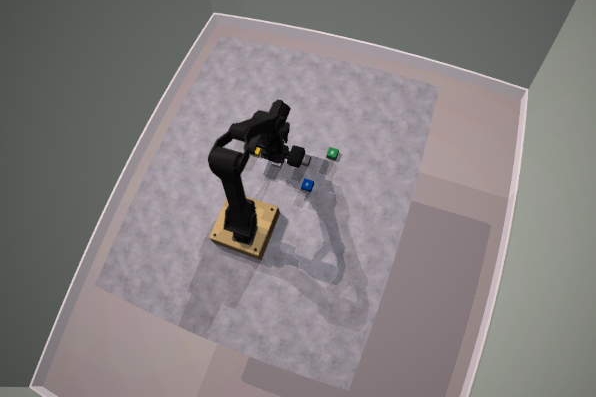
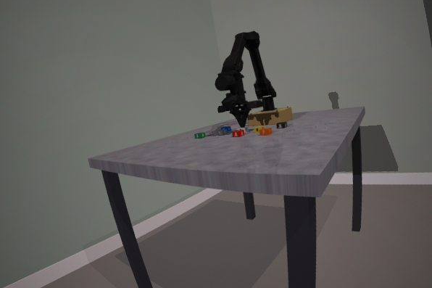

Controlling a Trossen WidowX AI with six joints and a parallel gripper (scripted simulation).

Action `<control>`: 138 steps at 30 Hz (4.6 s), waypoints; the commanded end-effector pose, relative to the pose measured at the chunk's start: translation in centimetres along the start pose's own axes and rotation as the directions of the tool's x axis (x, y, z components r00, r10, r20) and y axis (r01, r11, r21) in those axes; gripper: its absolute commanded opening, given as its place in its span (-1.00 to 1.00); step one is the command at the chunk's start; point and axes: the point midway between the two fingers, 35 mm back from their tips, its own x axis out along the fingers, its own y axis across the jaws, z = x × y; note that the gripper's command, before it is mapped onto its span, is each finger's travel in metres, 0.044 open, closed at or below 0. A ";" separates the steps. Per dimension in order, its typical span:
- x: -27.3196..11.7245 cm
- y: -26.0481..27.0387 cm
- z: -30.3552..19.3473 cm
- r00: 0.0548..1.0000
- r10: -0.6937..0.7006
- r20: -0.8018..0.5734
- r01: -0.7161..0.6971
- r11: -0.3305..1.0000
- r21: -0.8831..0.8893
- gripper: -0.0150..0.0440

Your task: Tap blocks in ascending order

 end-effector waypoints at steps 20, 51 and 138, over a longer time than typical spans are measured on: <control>-10.8 0.0 0.0 1.000 -0.005 0.002 0.005 1.000 0.003 -0.42; -2.6 -8.1 4.3 1.000 -0.012 0.005 0.012 1.000 0.003 -0.42; -0.9 -16.3 9.7 1.000 -0.019 0.009 0.019 1.000 0.002 -0.42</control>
